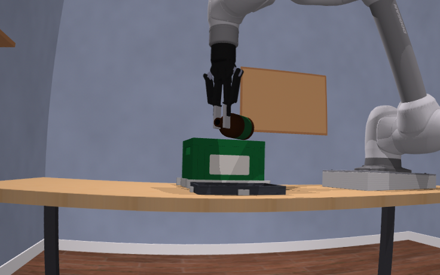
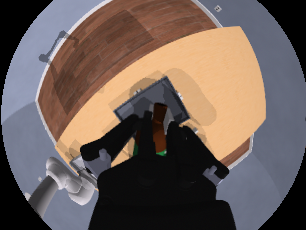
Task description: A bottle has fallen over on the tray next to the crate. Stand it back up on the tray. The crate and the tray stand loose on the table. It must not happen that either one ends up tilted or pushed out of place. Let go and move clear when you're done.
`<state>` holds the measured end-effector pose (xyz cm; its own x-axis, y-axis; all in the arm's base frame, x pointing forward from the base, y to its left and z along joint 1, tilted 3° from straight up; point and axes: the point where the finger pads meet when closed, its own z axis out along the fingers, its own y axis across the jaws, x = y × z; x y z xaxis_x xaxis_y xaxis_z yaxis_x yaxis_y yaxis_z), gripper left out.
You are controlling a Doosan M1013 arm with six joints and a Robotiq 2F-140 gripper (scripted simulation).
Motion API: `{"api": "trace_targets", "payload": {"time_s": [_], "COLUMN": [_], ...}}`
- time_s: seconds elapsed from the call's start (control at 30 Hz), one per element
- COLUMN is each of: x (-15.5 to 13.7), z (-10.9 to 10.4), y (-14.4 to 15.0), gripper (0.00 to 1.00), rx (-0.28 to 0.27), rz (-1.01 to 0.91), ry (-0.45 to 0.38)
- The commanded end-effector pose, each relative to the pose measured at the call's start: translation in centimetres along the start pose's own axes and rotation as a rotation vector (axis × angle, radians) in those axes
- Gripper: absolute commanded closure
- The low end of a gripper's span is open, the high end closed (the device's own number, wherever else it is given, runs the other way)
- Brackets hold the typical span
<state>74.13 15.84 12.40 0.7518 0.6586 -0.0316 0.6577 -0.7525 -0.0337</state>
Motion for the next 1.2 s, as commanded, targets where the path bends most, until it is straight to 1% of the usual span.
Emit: {"api": "trace_targets", "payload": {"time_s": [0.0,0.3,1.17], "x": [0.00,0.00,0.00], "z": [-0.02,-0.02,-0.02], "y": [0.00,0.00,0.00], "gripper": [0.90,0.90,0.90], "rx": [-0.001,-0.001,-0.001], "rz": [0.048,0.129,0.131], "ry": [0.000,0.000,0.000]}}
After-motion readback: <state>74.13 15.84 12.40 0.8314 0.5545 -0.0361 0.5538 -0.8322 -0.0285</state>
